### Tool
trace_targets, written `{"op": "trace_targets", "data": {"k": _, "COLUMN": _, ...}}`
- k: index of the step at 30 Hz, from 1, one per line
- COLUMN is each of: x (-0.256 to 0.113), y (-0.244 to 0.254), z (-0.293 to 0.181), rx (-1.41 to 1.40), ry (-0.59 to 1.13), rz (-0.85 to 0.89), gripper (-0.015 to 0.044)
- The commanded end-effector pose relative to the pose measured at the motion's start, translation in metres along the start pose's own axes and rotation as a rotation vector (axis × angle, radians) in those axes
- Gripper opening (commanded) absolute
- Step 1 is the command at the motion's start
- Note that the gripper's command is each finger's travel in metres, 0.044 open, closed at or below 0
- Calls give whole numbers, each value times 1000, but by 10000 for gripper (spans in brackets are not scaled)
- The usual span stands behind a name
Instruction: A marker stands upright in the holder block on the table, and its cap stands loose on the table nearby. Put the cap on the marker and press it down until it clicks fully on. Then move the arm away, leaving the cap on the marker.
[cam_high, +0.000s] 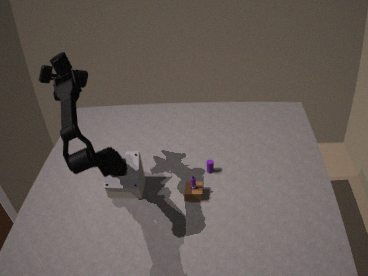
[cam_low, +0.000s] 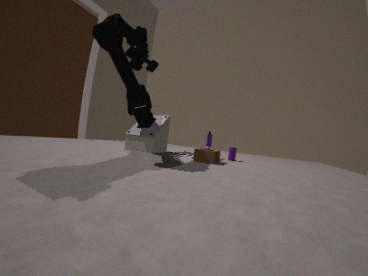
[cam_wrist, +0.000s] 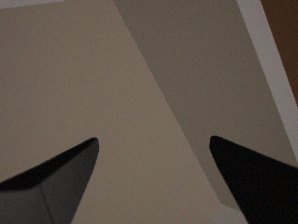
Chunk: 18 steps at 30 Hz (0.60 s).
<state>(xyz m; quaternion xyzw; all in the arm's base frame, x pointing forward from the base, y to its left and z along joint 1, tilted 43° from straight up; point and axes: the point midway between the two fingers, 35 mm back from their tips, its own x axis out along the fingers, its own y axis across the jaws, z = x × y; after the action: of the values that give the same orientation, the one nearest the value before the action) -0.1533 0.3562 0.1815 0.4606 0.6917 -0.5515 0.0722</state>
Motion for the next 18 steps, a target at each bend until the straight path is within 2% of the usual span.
{"op": "trace_targets", "data": {"k": 1, "x": 0, "y": 1, "z": -1, "rx": 5, "ry": 2, "rz": 3, "gripper": 374}}
{"op": "trace_targets", "data": {"k": 6, "x": -1, "y": 43, "z": -26, "rx": 189, "ry": 59, "rz": 118, "gripper": 242}}
{"op": "trace_targets", "data": {"k": 12, "x": -16, "y": 130, "z": -65, "rx": 587, "ry": 189, "rz": 325, "gripper": 241}}
{"op": "trace_targets", "data": {"k": 18, "x": -47, "y": 218, "z": -85, "rx": 1034, "ry": 353, "rz": 521, "gripper": 241}}
